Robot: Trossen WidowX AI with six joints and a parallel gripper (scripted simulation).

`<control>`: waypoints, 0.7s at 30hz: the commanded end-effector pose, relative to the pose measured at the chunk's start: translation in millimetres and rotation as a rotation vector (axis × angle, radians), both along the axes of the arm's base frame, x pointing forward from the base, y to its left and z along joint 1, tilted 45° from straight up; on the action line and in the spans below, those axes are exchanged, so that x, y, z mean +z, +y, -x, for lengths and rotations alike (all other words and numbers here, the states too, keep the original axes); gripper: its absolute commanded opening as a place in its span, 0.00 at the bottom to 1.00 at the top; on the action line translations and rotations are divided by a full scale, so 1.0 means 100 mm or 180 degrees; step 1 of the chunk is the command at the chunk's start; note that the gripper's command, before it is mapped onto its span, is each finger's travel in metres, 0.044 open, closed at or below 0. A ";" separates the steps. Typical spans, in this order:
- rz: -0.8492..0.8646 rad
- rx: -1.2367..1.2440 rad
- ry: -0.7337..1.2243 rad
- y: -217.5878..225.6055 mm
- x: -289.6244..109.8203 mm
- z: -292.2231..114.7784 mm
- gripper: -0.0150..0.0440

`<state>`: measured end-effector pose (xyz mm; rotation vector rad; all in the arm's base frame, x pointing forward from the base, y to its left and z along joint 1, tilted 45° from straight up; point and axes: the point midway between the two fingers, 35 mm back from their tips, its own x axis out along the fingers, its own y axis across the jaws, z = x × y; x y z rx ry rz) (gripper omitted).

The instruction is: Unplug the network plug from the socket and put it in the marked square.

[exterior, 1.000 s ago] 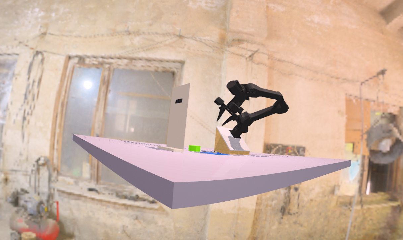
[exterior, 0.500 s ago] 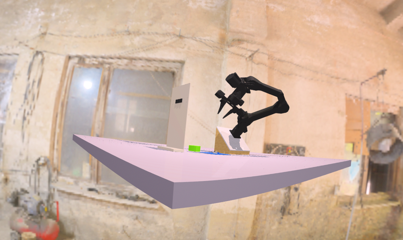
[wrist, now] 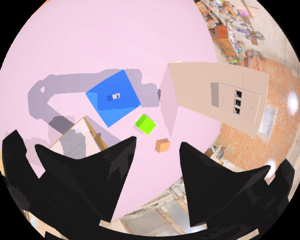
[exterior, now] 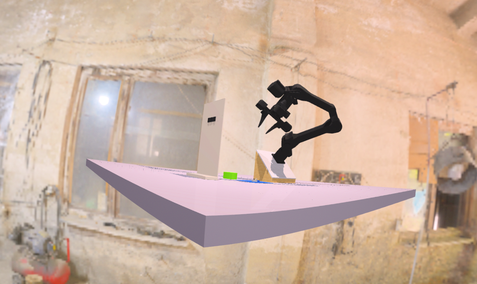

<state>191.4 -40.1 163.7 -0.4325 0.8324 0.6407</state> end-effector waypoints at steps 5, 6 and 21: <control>0.0002 0.0009 -0.0029 -0.01 0.04 -0.01 0.92; 0.0002 0.0009 -0.0029 -0.01 0.04 -0.01 0.96; 0.0002 0.0009 -0.0029 -0.01 0.04 -0.01 1.00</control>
